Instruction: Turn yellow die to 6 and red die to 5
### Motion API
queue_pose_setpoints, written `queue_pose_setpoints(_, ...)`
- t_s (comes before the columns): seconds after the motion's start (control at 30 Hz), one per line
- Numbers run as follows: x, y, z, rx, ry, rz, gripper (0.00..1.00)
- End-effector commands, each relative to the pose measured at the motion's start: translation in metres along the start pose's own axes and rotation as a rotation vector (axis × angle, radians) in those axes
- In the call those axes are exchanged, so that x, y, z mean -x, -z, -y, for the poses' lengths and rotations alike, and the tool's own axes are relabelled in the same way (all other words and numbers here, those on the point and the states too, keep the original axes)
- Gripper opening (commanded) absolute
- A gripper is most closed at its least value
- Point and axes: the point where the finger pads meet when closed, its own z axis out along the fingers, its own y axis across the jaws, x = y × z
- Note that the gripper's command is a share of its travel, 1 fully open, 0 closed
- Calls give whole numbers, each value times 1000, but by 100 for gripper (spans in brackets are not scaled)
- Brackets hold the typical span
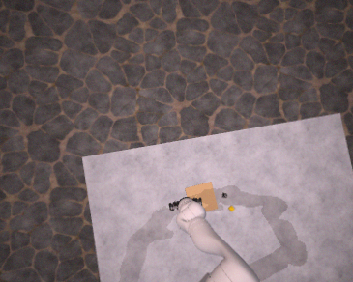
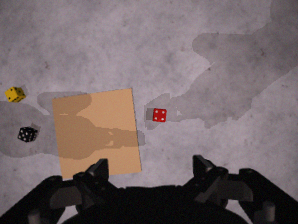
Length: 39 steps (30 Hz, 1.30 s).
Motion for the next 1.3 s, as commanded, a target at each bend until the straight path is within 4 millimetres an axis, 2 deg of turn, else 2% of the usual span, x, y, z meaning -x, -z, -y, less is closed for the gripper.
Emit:
queue_pose_setpoints(0.0, 5, 30, -13, 31, 9, 24, 100)
queue_pose_setpoints(0.07, 5, 40, -12, 31, 9, 24, 100)
queue_pose_setpoints(0.27, 4, 50, -12, 31, 9, 24, 100)
queue_pose_setpoints(0.7, 4, 52, -11, 31, 10, 24, 100)
queue_pose_setpoints(0.8, 4, 50, -4, 27, 16, 23, 100)
queue_pose_setpoints(0.87, 5, 48, 7, 22, 28, 22, 100)
queue_pose_setpoints(0.97, 3, 42, 34, 10, 58, 19, 100)
queue_pose_setpoints(1.2, -17, 27, 128, -15, 195, 3, 100)
queue_pose_setpoints(1.27, -17, 27, 128, -15, 195, 3, 100)
